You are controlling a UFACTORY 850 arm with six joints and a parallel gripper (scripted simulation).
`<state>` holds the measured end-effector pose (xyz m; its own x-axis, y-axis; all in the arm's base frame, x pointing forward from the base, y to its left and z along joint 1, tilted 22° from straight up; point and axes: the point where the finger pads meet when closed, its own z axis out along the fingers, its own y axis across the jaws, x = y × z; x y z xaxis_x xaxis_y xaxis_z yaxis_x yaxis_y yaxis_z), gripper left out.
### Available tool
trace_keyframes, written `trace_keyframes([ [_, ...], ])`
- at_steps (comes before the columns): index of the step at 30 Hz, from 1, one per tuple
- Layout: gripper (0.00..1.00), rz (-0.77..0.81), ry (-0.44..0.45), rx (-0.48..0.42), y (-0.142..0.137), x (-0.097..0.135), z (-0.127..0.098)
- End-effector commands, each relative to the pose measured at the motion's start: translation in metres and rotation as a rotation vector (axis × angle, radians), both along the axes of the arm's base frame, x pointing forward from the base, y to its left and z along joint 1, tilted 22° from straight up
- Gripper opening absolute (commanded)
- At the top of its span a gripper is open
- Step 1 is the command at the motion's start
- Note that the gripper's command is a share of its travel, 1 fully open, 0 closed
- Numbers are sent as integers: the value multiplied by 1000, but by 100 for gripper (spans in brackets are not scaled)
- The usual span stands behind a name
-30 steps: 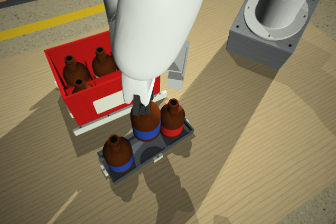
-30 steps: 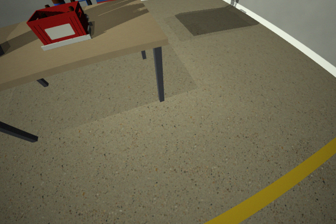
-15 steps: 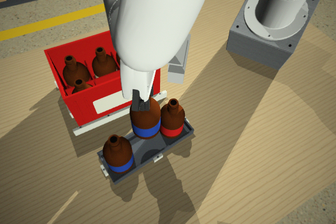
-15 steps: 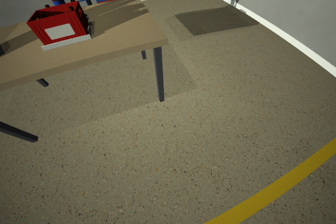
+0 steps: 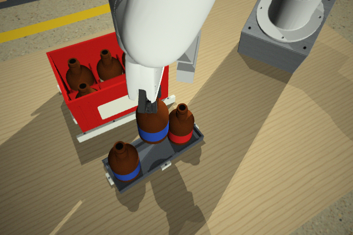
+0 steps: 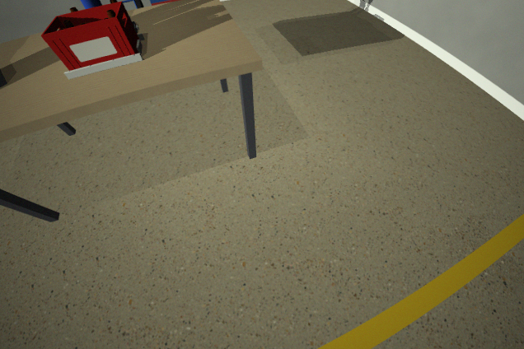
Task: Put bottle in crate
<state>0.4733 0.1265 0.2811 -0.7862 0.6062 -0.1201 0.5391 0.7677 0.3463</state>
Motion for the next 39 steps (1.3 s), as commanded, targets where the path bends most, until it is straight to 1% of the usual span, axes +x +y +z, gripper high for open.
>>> trace_keyframes([
  [1, 0, 0, -2, 0, 0, 0, 1],
  [26, 0, 0, -2, 0, 0, 0, 3],
  [39, 0, 0, -2, 0, -1, -1, 7],
])
